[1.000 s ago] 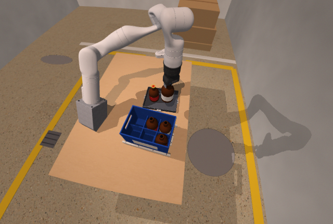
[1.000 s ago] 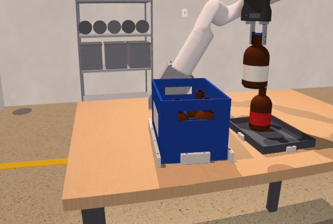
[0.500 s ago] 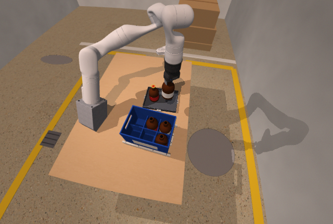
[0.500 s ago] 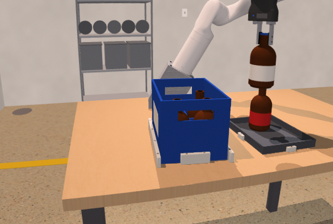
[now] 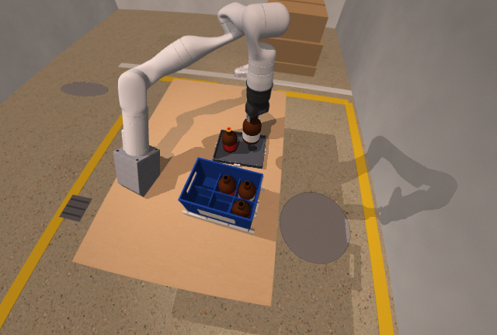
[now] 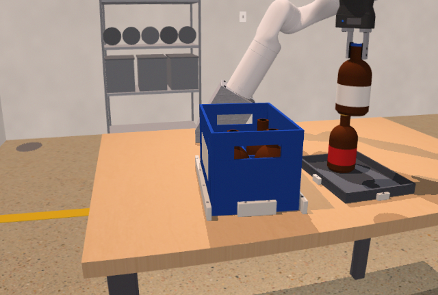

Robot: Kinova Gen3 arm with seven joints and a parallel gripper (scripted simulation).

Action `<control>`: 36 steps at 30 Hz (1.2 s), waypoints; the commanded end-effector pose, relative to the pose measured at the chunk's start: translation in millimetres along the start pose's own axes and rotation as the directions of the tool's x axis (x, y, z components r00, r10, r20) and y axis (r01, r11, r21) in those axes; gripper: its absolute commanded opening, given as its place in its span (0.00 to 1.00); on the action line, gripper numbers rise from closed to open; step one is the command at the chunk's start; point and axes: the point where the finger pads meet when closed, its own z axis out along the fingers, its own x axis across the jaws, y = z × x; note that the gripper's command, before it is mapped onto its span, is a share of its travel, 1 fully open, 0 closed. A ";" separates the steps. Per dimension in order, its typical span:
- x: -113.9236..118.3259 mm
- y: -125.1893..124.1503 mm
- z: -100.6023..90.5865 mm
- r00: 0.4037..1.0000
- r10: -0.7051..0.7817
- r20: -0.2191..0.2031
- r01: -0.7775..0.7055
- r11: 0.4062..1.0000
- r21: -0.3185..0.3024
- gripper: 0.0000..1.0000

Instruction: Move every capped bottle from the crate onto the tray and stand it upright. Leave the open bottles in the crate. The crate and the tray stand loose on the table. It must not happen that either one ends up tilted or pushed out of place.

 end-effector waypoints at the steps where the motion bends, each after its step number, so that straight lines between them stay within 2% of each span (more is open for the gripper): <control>1: 5.6 -7.0 0.2 1.000 -0.012 -0.001 0.012 1.000 0.002 0.00; 22: 26.3 -33.9 0.5 1.000 -0.014 -0.001 0.014 1.000 0.003 0.00; 36: 32.0 -41.3 0.3 1.000 -0.012 -0.001 0.012 1.000 0.002 0.00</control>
